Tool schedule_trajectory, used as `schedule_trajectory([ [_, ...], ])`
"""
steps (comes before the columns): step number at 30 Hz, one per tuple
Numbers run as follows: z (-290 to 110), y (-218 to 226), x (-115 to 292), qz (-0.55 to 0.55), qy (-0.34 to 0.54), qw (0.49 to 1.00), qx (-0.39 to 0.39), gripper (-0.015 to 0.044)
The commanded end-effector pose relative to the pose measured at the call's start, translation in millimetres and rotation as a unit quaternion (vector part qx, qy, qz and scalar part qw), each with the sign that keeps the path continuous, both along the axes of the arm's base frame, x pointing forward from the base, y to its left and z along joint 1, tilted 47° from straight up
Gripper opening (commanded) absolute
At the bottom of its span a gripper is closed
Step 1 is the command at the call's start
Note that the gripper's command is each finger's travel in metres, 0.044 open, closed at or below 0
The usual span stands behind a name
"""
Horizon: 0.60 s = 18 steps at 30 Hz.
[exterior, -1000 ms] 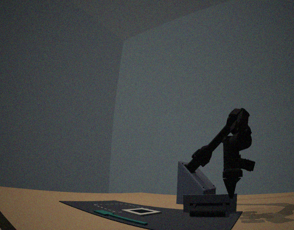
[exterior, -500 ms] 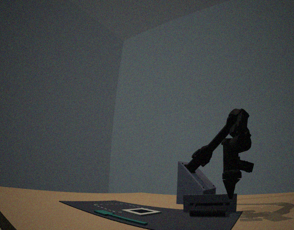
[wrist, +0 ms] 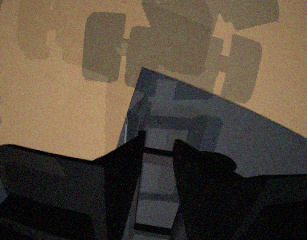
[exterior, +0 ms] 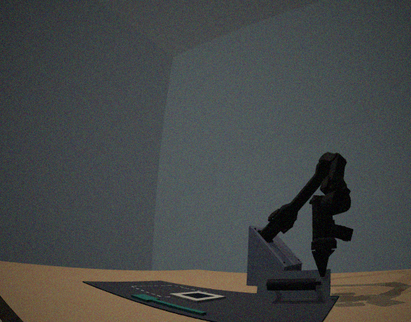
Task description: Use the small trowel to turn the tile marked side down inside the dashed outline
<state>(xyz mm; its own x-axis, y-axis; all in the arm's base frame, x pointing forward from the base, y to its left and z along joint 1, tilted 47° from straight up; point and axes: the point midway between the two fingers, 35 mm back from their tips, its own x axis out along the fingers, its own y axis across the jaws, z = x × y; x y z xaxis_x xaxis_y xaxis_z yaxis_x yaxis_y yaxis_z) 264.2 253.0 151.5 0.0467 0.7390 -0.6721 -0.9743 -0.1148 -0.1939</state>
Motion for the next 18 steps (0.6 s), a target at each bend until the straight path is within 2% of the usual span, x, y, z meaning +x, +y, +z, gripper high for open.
schedule_trajectory([
  [1,0,-2,-10,-0.002,-0.001,1.0,0.0,0.01],
  [17,-9,-6,-52,-0.002,0.0,1.0,0.0,0.01],
  [18,-10,-5,-45,0.002,0.004,1.0,-0.001,0.01],
])
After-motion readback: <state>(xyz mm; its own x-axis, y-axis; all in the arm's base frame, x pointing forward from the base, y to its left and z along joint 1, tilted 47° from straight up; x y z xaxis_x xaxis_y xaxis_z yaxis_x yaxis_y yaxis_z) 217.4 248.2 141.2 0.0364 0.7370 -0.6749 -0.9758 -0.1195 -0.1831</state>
